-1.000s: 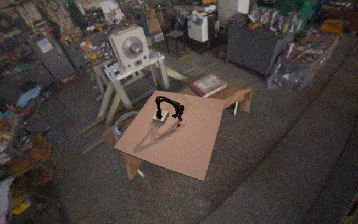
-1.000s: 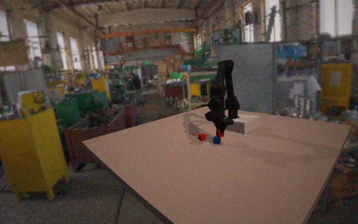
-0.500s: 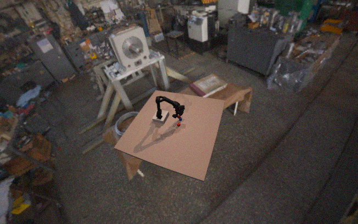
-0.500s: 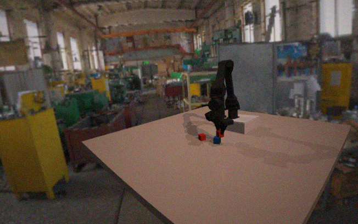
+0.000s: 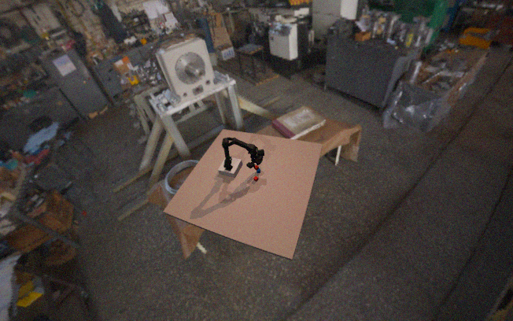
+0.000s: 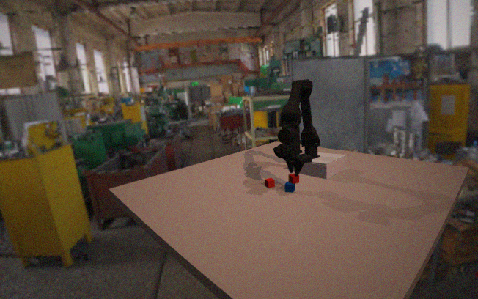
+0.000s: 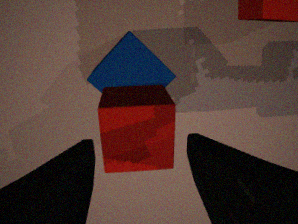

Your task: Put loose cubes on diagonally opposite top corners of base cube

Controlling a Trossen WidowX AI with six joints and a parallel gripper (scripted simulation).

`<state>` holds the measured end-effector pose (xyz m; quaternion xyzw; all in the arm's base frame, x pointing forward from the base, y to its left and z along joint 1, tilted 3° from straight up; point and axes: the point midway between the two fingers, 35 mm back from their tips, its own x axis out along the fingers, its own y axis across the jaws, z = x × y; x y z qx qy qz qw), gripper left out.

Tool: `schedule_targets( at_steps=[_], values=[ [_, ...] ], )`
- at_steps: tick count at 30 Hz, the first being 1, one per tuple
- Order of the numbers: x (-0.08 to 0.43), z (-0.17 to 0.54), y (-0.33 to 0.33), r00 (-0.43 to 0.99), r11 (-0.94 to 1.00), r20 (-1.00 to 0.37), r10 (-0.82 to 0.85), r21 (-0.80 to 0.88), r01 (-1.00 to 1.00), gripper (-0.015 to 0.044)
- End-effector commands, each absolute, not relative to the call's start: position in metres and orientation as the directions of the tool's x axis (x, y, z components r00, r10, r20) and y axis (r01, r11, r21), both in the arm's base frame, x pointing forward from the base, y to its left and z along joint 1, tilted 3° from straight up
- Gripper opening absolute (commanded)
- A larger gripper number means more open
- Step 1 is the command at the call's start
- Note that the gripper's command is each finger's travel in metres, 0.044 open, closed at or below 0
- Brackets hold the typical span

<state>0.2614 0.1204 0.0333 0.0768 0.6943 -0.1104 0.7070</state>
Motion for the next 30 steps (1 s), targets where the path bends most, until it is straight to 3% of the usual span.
schedule_targets(
  at_steps=[1,10,12,21,30],
  values=[
    [0.263,0.041,0.122,0.018,0.963,-0.999,-0.046,-0.039,0.266,0.0205],
    [0.263,0.048,0.122,0.018,0.963,-0.999,-0.046,-0.039,0.266,0.0205],
    [0.263,0.046,0.120,0.015,0.971,-0.999,-0.048,-0.043,0.233,0.0258],
    [0.278,0.058,0.096,0.017,0.987,-0.999,-0.048,-0.050,-0.153,0.0265],
    [0.291,0.071,0.070,0.019,0.851,-0.999,-0.048,-0.051,-0.524,0.0265]
  ],
)
